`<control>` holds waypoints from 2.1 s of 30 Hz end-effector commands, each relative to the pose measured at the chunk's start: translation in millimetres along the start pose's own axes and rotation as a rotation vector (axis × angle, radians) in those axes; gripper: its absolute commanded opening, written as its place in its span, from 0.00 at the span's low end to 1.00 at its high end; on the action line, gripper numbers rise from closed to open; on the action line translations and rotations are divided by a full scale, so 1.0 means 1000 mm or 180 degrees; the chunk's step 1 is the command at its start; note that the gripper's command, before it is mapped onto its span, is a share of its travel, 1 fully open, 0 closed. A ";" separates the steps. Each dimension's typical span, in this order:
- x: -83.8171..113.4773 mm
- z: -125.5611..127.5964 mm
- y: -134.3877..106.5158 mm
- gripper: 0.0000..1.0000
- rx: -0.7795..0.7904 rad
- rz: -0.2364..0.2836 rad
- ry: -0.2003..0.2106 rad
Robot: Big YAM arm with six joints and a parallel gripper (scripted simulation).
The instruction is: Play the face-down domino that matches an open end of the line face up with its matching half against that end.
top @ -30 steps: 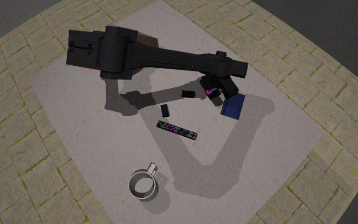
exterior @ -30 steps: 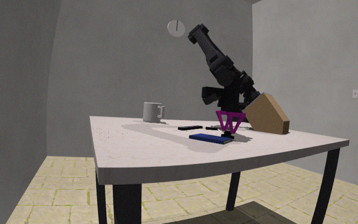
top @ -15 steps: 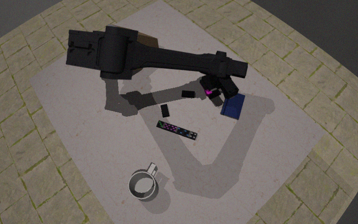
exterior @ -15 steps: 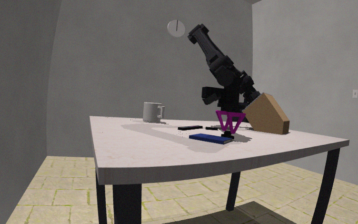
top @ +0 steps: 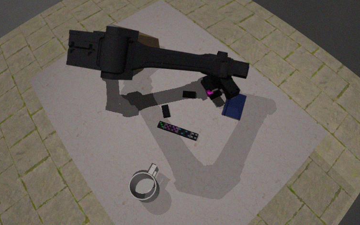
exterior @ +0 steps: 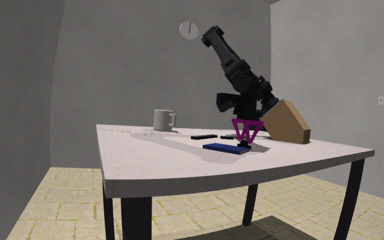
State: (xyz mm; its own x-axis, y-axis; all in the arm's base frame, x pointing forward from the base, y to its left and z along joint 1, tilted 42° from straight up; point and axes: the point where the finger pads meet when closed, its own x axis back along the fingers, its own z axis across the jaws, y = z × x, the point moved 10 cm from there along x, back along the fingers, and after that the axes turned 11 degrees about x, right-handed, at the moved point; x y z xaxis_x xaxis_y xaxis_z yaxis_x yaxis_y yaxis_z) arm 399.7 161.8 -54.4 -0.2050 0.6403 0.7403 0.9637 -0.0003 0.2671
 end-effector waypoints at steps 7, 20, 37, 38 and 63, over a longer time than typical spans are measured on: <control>0.000 -0.001 0.004 0.73 -0.0062 -0.0033 0.0016; 0.001 -0.001 0.005 0.73 -0.0066 -0.0035 0.0019; 0.001 -0.001 0.006 0.73 -0.0076 -0.0038 0.0022; 0.001 -0.001 0.006 0.73 -0.0084 -0.0040 0.0022; 0.003 0.001 0.002 0.73 -0.0015 -0.0025 0.0016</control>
State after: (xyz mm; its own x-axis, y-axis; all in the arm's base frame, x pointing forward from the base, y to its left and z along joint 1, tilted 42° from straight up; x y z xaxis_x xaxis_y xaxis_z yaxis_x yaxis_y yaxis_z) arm 399.7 161.8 -54.4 -0.2050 0.6403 0.7403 0.9637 -0.0003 0.2671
